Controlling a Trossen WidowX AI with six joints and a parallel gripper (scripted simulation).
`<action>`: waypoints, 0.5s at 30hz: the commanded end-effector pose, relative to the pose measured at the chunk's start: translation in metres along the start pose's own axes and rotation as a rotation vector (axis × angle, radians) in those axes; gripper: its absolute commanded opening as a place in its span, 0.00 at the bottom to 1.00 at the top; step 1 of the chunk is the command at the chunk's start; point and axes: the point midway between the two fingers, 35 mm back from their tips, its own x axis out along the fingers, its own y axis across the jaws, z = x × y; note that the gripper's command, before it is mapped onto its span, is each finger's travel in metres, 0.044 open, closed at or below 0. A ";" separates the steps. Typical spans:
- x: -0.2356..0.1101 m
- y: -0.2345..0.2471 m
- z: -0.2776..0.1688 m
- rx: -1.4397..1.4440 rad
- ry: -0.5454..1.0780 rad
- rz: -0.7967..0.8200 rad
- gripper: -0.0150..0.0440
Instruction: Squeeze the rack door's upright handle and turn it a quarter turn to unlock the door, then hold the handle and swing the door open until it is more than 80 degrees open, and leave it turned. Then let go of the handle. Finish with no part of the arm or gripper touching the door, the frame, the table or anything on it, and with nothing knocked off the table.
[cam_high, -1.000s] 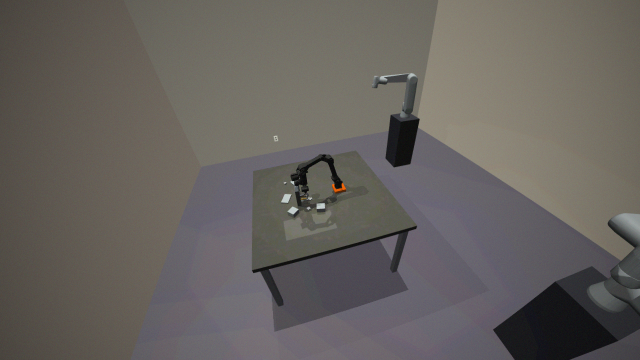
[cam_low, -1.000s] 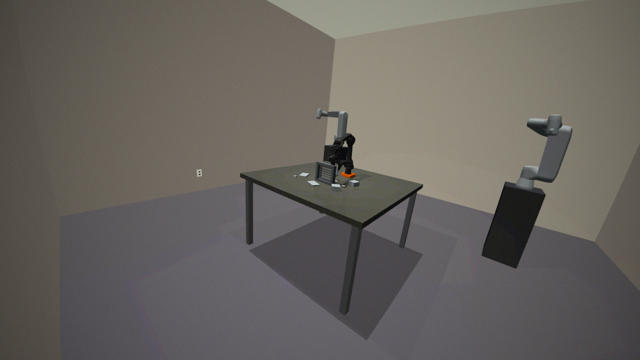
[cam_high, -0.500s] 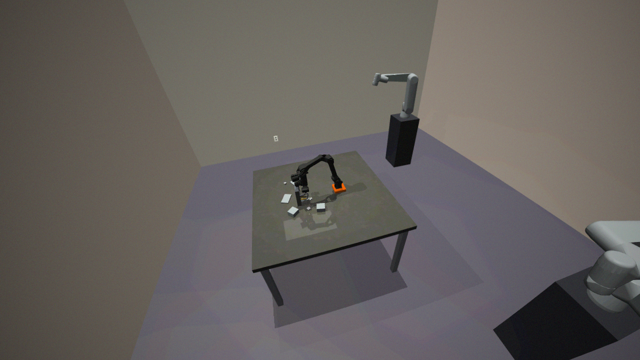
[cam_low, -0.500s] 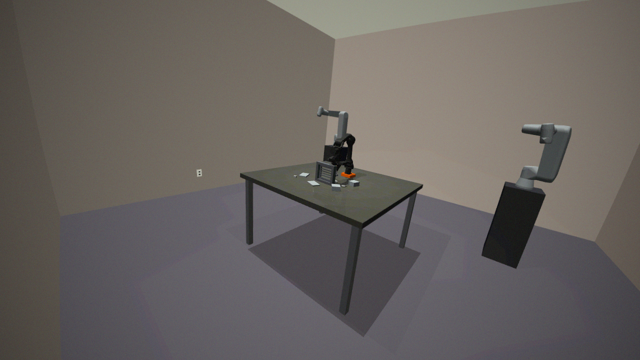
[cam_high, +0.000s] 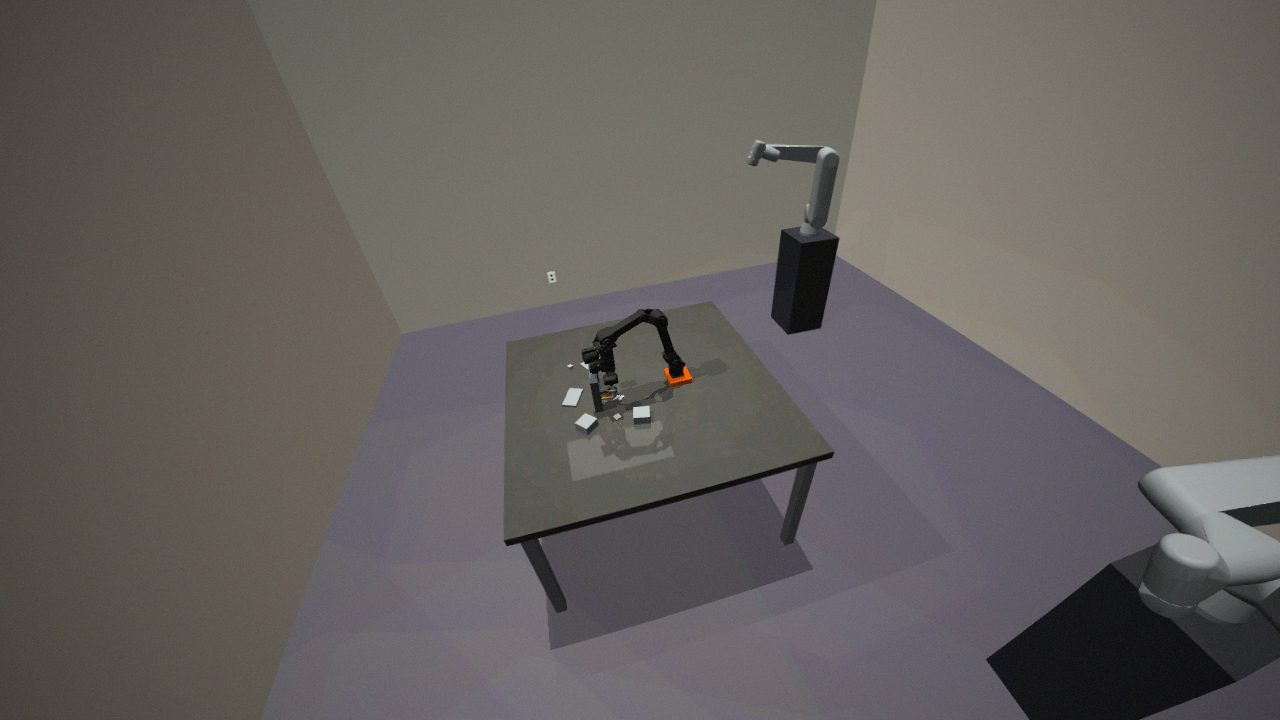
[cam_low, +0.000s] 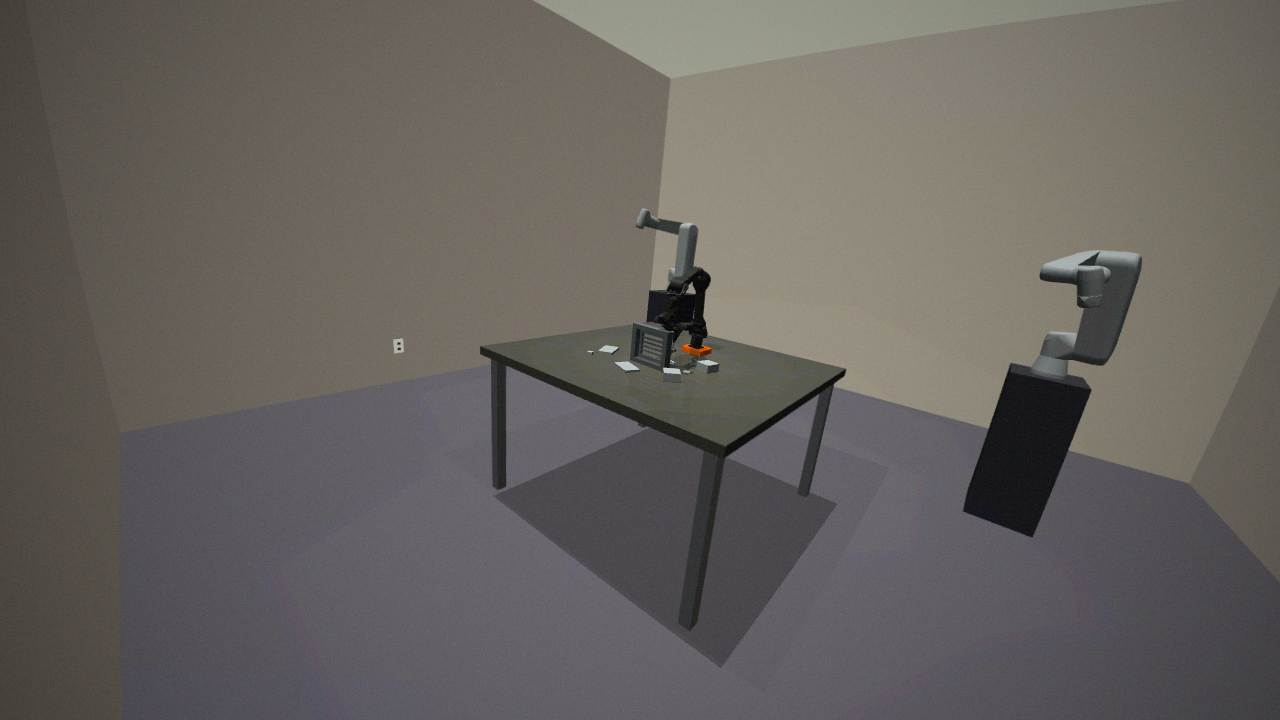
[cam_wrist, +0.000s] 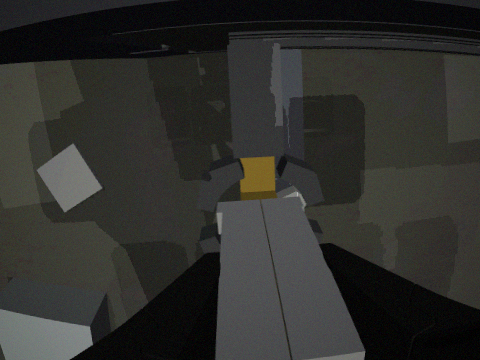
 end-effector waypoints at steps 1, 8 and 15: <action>0.001 0.000 -0.001 -0.105 0.005 0.002 0.29; 0.001 0.000 -0.001 -0.450 0.005 0.003 0.29; 0.001 0.000 -0.001 -0.795 0.004 0.003 0.29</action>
